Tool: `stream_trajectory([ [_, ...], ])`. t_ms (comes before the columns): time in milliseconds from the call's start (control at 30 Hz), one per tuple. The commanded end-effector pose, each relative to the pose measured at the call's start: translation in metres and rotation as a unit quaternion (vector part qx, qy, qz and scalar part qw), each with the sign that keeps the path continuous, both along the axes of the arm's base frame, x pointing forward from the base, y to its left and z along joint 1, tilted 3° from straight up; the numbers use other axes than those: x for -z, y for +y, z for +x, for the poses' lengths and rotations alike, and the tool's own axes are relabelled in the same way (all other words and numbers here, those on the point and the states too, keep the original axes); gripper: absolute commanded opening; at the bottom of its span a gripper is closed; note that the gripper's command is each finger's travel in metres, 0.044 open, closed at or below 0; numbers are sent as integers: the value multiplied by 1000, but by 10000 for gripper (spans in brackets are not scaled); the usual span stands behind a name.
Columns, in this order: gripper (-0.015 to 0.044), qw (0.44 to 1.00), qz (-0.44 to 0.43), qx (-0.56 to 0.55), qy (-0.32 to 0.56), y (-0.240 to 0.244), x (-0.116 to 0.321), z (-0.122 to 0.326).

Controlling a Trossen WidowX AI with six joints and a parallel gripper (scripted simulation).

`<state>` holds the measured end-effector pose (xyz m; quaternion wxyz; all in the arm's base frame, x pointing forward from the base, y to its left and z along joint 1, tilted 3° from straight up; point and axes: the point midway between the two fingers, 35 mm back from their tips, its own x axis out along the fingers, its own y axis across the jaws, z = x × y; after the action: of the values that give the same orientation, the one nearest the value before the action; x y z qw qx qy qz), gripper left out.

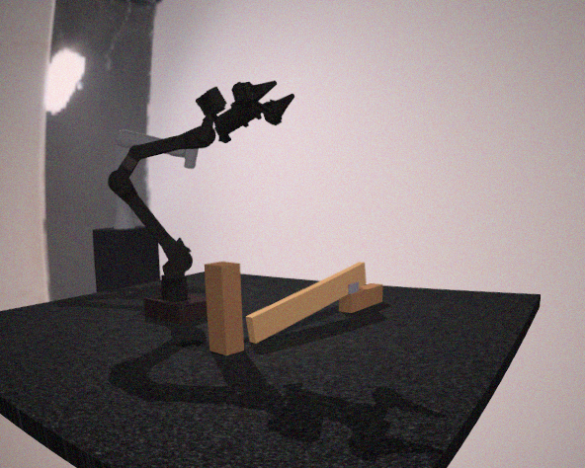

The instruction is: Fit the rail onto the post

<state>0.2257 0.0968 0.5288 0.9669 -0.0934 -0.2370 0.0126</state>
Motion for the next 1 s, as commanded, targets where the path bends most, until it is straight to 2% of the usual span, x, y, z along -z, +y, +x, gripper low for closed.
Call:
stream_trajectory([
  [0,440,991,-117,33,63,16,34,41],
  [233,440,918,-328,60,216,19,126,114],
  [500,440,772,-491,16,404,-20,248,158],
  [733,440,627,-543,-87,552,-71,347,149],
  [967,440,488,-502,-250,669,-117,424,104],
])
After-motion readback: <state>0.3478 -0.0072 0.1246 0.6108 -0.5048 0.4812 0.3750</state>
